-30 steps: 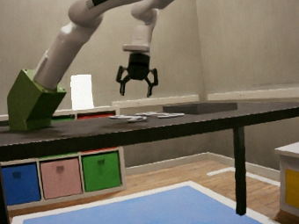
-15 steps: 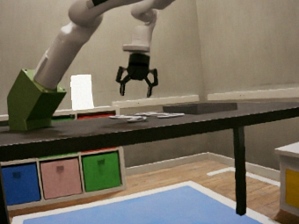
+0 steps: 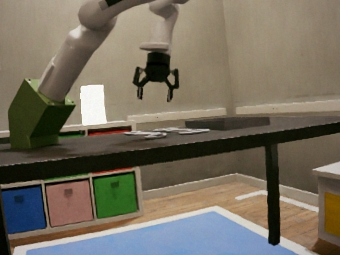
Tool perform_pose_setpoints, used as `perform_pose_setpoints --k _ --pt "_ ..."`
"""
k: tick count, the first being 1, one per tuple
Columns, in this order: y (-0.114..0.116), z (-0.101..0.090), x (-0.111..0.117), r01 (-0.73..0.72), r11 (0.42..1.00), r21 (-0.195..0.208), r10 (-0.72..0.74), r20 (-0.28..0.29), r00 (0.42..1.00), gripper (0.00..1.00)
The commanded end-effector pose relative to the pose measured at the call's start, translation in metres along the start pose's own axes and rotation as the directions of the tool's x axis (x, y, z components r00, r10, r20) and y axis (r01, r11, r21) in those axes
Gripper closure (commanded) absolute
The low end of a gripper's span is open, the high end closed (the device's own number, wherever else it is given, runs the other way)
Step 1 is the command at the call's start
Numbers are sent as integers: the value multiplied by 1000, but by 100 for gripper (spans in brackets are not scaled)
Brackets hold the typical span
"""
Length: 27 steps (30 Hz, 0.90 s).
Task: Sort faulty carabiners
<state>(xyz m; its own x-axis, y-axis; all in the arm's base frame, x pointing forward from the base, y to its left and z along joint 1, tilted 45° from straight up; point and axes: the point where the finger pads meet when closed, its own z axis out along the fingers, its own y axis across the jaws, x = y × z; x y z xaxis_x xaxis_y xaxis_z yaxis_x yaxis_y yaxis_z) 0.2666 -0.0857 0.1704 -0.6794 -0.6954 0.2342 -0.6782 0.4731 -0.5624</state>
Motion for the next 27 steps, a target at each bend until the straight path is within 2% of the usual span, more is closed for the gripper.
perform_pose_setpoints --k 1,11,12,27 --pt "-7 -20 -9 11 999 37 -12 10 1000 0" --pt "-7 -20 -9 11 999 37 -12 10 1000 0" --pt "-6 -71 -38 4 998 66 -6 38 999 0" --pt "-6 -71 -38 4 998 66 -6 38 999 0"
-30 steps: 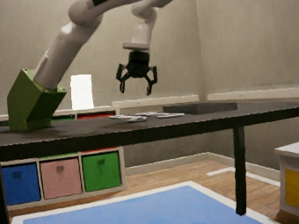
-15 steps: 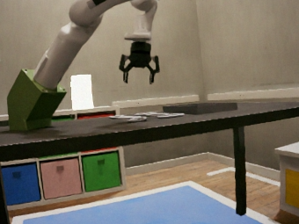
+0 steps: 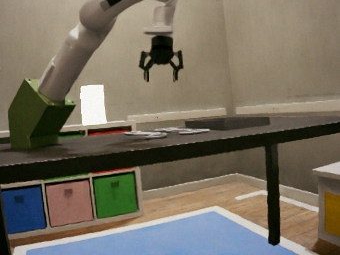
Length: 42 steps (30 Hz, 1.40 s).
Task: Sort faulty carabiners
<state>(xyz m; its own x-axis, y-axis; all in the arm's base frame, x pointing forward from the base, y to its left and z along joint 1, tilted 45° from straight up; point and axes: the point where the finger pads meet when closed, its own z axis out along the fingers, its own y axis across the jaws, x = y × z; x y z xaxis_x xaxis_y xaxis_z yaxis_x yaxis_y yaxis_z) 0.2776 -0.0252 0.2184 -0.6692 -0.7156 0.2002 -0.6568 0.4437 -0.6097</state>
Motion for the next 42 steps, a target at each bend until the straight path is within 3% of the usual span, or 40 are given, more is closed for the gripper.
perform_pose_setpoints --k 1,2,18,19,35,36,42 --pt "-1 -3 0 9 1000 6 -9 -2 1000 0" --pt "-4 -52 -30 4 999 38 -5 24 1000 0" --pt "-4 -52 -30 4 999 38 -5 24 1000 0" --pt "-9 -103 -61 5 997 75 -9 50 999 0" --pt "-9 -103 -61 5 997 75 -9 50 999 0" --pt "-12 -146 -85 1 997 75 -5 56 998 0" --pt "-12 -146 -85 1 997 75 -5 56 998 0"
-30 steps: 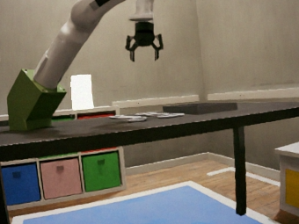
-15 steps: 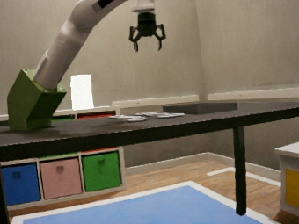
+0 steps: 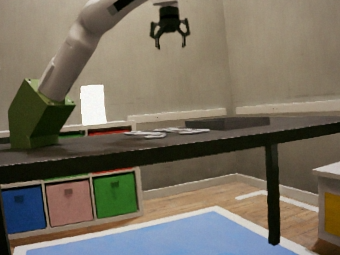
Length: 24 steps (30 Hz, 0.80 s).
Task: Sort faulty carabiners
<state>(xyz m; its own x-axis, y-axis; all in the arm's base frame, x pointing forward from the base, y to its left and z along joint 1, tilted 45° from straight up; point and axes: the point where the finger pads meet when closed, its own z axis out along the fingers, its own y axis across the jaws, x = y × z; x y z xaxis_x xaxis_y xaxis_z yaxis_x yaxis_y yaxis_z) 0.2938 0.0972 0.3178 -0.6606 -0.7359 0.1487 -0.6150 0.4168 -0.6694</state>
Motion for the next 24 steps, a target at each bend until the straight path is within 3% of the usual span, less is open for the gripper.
perform_pose_setpoints --k 1,10,11,24 --pt "5 -9 -7 22 1000 -1 -22 4 1000 0" --pt "5 -9 -7 22 1000 -1 -22 4 1000 0" --pt "11 38 30 19 1000 6 -19 11 1000 0" --pt "11 38 30 19 1000 6 -19 11 1000 0"
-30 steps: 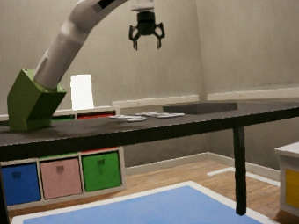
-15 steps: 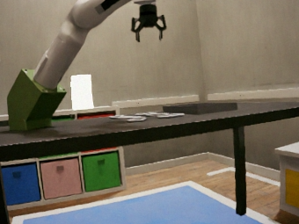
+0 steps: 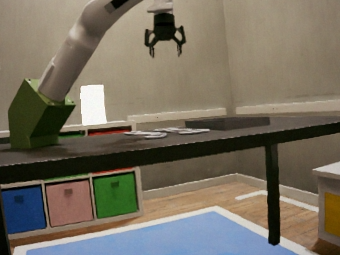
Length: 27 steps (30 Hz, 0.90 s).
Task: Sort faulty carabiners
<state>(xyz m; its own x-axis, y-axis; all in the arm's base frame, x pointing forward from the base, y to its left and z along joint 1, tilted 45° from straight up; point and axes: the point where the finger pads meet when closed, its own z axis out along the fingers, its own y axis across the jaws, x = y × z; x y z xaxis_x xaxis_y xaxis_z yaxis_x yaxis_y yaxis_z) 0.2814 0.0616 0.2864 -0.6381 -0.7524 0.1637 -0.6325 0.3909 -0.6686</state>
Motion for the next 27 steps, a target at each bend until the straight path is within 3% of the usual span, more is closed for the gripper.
perform_pose_setpoints --k 1,3,4,20,21,27 --pt "-2 2 0 -12 1000 1 12 4 1000 0" --pt "-2 2 0 -12 1000 1 12 4 1000 0" --pt "8 46 38 -1 1000 8 1 2 1000 0" --pt "8 46 38 -1 1000 8 1 2 1000 0" --pt "17 91 75 11 1000 8 -11 -3 1000 0" --pt "17 91 75 11 1000 8 -11 -3 1000 0"
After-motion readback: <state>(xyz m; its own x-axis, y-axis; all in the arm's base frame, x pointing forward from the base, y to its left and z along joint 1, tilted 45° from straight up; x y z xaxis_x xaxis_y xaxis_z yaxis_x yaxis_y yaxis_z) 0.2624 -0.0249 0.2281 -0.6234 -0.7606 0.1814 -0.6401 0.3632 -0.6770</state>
